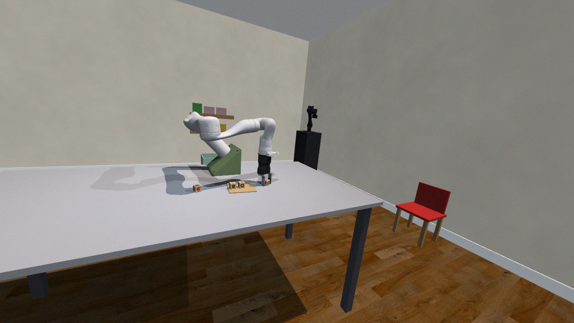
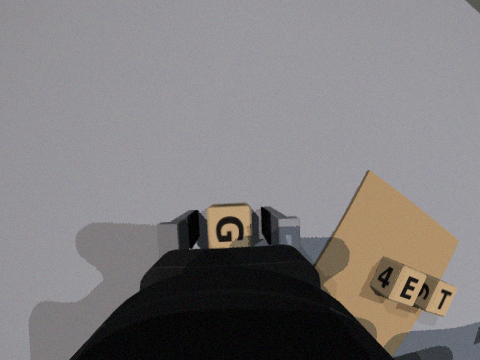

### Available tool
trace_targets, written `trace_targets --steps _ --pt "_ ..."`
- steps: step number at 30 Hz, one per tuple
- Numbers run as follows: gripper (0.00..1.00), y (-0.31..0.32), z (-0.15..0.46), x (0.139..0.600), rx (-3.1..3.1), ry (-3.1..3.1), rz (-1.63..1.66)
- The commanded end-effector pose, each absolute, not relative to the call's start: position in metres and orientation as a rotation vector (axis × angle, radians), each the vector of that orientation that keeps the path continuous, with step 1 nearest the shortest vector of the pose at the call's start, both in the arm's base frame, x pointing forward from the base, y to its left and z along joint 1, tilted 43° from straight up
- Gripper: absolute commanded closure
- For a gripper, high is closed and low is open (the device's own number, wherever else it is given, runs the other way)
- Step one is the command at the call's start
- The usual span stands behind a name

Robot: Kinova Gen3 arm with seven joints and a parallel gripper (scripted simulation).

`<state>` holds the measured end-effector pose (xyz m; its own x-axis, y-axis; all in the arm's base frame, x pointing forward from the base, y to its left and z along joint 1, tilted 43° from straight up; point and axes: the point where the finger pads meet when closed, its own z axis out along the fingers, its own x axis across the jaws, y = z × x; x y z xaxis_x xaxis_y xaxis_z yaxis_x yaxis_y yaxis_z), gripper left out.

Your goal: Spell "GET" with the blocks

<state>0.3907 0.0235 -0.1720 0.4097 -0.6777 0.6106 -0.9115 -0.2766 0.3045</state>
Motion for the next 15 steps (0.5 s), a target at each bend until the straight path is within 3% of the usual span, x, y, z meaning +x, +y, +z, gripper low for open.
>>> trace_targets --steps 1,7,8,15 --pt "0.0 0.0243 -0.1715 0.3912 2.048 -1.345 0.486" --pt "0.0 0.0243 -0.1715 0.3912 2.048 -1.345 0.486" --pt "0.13 0.0243 -0.1715 0.3912 2.048 -1.345 0.486" --pt "0.13 0.0243 -0.1715 0.3912 2.048 -1.345 0.486"
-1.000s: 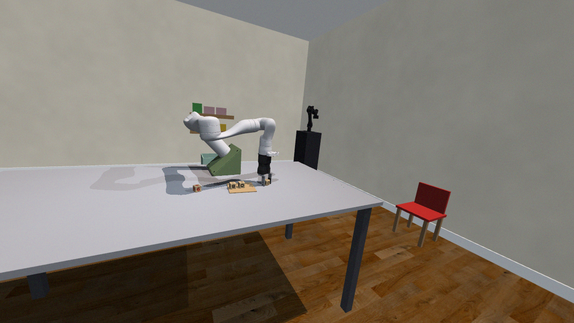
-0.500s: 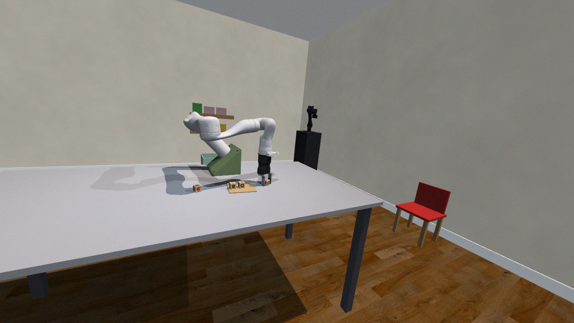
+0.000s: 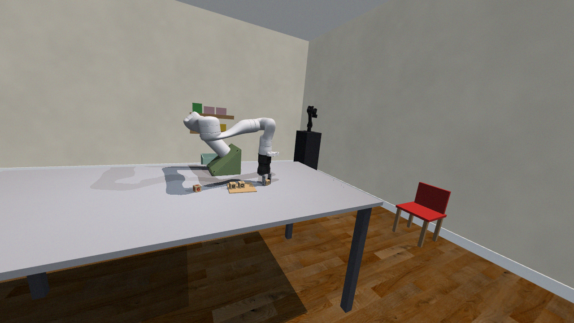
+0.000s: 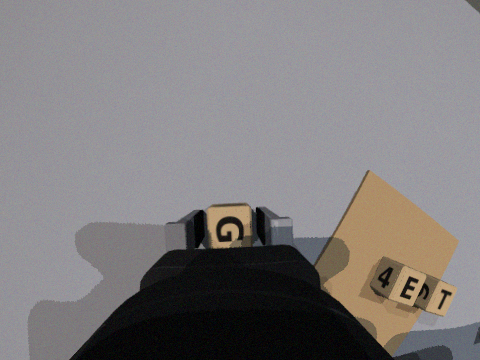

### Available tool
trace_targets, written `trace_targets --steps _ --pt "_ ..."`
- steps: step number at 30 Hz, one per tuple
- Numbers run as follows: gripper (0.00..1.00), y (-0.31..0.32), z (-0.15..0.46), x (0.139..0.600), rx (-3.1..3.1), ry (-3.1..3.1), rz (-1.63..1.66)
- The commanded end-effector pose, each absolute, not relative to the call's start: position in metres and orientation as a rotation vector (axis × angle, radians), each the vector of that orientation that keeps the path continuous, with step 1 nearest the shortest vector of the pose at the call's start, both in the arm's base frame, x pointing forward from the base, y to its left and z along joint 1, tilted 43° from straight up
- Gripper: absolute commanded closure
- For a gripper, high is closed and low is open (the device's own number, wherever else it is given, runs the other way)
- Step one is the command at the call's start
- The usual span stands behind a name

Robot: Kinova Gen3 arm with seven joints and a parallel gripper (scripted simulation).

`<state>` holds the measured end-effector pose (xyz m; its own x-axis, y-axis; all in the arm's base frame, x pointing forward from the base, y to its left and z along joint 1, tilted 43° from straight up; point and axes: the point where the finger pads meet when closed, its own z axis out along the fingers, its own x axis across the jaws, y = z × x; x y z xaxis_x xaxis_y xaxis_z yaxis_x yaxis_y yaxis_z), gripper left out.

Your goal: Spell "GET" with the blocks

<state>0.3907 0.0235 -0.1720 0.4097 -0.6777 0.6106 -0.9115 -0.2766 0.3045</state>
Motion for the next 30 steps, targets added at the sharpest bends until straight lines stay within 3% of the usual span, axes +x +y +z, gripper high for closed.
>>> trace_targets --steps 1,9,10,30 --pt "0.13 0.0243 -0.1715 0.3912 2.048 -1.345 0.486" --pt "0.13 0.0243 -0.1715 0.3912 2.048 -1.345 0.486" --pt "0.43 0.0243 -0.1715 0.3912 2.048 -1.345 0.486" --pt "0.43 0.0243 -0.1715 0.3912 2.048 -1.345 0.486"
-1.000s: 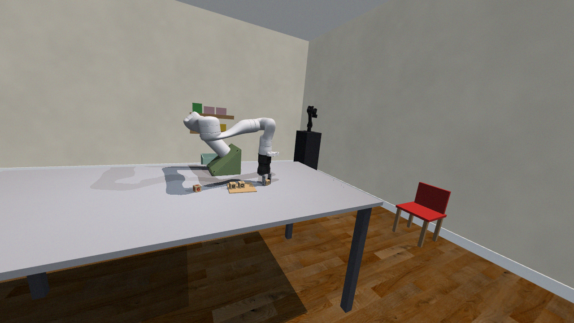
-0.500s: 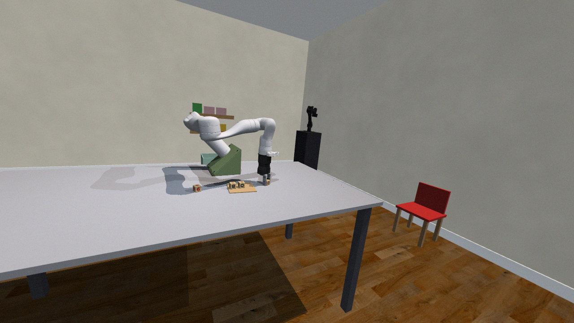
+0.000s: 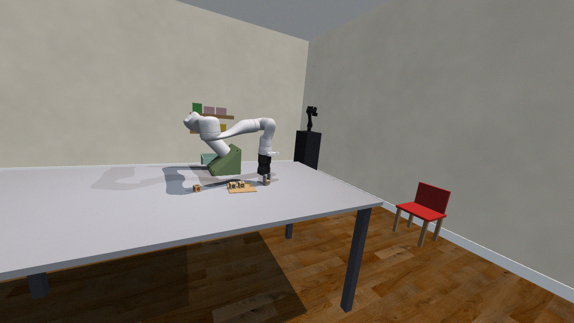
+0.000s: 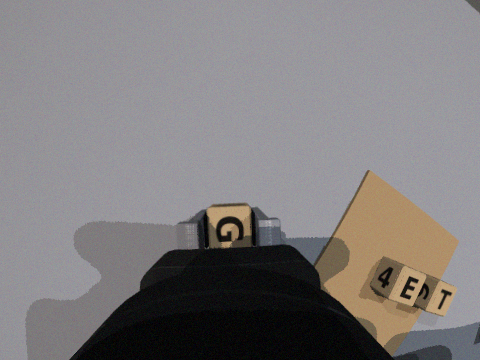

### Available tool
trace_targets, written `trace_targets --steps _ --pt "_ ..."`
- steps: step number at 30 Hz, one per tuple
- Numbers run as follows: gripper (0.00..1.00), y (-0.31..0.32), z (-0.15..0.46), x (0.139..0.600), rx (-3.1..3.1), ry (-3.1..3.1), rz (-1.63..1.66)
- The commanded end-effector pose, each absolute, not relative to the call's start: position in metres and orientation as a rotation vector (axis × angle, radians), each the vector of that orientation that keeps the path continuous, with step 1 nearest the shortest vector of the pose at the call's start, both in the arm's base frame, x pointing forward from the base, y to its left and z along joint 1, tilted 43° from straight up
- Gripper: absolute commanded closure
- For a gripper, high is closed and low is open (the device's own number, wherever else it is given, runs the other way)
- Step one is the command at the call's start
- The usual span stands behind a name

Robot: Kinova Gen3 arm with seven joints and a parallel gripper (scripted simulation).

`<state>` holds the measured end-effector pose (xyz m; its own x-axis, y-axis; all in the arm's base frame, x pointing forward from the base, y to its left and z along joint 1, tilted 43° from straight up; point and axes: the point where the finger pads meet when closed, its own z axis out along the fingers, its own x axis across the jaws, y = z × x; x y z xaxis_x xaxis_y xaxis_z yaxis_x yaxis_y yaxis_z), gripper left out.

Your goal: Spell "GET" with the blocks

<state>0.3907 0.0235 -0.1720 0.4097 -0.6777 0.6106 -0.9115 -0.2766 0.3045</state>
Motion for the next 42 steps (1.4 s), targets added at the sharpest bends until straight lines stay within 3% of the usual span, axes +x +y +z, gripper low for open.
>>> trace_targets --steps 1,17,42 --pt "0.43 0.024 -0.172 0.391 2.048 -1.345 0.486" --pt "0.43 0.027 -0.169 0.391 2.048 -1.345 0.486" --pt "0.43 0.092 -0.098 0.395 2.048 -1.345 0.486"
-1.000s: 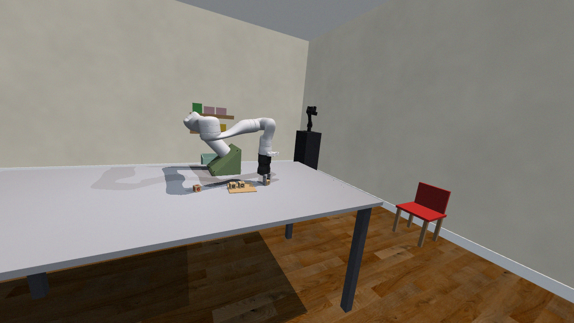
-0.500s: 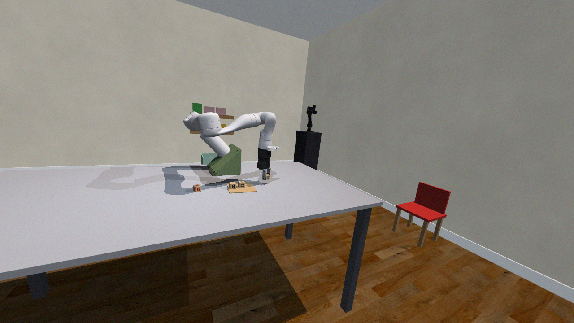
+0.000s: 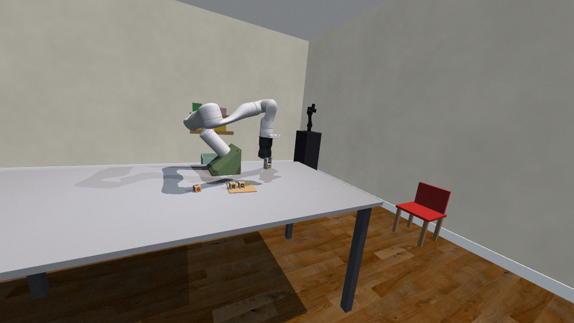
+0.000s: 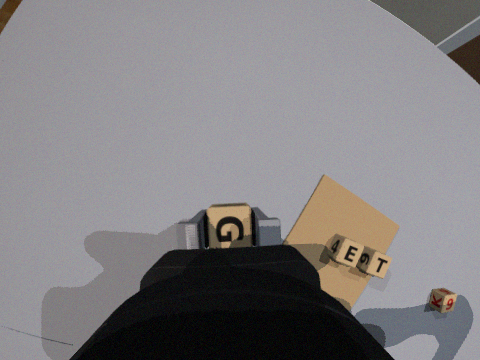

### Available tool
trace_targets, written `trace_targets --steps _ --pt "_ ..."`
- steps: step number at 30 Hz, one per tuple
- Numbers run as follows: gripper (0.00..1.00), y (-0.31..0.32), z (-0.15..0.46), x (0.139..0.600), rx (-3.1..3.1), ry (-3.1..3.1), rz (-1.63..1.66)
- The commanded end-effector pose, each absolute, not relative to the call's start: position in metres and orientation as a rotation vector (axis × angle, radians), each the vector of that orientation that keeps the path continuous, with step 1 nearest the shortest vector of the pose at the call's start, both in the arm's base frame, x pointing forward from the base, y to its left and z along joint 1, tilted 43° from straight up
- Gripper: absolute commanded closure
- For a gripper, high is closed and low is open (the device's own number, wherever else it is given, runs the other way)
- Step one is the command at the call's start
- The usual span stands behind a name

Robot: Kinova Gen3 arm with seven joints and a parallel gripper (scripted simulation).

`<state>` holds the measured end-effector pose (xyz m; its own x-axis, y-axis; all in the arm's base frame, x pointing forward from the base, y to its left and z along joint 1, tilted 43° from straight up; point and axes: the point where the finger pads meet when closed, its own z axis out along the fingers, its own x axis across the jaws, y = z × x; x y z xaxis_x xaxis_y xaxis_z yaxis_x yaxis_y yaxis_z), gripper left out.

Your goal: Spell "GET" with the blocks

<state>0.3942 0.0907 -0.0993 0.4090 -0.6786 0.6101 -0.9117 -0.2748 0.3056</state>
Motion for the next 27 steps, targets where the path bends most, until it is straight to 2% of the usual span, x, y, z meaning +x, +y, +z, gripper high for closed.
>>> trace_targets --steps 1,27 --pt "0.43 0.092 -0.098 0.395 2.048 -1.345 0.486" --pt "0.43 0.081 -0.085 0.398 2.162 -1.112 0.387"
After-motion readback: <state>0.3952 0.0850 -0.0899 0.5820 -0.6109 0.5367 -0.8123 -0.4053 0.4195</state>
